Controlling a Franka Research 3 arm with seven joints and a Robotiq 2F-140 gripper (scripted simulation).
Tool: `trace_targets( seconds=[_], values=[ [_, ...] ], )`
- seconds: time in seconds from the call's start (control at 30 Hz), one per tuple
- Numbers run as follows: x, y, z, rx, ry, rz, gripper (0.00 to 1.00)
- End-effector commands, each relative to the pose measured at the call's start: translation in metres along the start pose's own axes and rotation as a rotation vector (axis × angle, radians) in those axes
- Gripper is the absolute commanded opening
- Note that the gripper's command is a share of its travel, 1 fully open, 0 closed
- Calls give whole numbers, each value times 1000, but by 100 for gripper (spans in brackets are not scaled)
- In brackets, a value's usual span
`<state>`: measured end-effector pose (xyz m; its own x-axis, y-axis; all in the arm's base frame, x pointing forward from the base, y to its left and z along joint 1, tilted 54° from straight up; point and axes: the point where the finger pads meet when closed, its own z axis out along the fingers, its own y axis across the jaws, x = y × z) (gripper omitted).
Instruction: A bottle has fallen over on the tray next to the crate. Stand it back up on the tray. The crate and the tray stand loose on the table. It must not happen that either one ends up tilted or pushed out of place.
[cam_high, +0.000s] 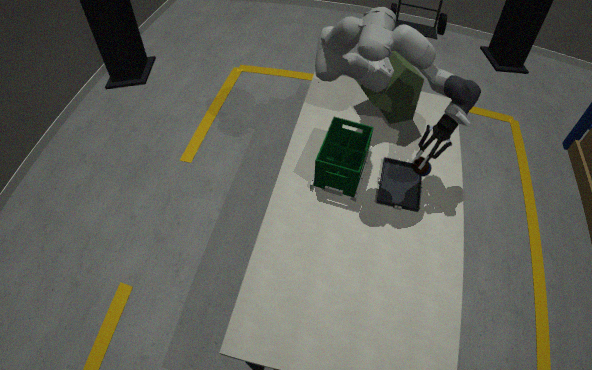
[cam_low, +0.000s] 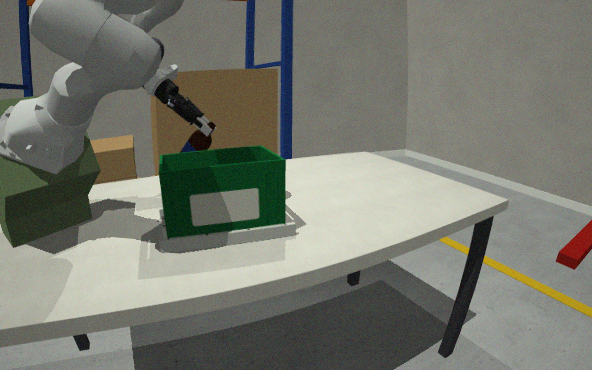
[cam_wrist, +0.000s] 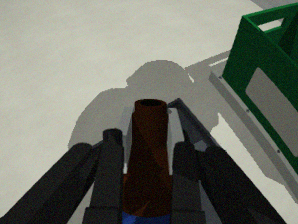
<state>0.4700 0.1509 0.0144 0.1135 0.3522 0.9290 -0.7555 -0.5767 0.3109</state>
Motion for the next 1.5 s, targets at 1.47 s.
trace_targets(
  seconds=[1.47],
  values=[
    [-1,-1,-2,1,179,11,0]
  ],
)
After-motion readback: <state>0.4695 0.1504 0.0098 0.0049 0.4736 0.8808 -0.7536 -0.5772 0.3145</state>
